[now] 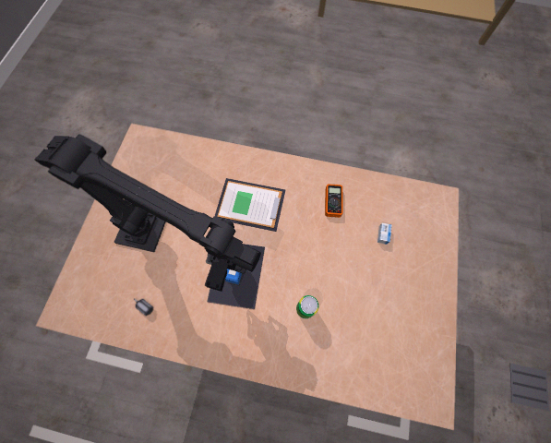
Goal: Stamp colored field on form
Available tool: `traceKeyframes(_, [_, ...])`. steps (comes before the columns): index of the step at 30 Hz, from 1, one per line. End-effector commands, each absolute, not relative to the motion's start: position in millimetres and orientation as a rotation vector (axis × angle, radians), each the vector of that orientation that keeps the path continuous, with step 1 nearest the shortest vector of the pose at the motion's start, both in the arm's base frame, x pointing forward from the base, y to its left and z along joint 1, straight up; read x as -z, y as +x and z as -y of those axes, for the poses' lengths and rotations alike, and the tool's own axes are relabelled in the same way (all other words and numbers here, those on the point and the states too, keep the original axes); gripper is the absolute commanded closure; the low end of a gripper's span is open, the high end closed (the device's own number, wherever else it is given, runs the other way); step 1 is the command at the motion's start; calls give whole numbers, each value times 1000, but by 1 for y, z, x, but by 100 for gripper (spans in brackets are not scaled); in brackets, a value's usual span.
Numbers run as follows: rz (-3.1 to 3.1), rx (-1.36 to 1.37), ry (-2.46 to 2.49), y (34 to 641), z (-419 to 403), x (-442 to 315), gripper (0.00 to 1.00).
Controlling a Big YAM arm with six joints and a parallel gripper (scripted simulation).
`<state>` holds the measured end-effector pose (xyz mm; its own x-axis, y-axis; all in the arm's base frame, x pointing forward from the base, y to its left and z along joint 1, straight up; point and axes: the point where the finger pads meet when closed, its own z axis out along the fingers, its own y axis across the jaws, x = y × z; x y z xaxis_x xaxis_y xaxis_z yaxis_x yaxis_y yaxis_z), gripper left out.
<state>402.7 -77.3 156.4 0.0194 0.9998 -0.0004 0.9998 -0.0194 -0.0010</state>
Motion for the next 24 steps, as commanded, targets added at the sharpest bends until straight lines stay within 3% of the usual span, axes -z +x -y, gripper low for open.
traceKeyframes(1, [2263,17,-2196,416,72,-159,19])
traceKeyframes(24, [2228,-3,-2207,407,76,-122,19])
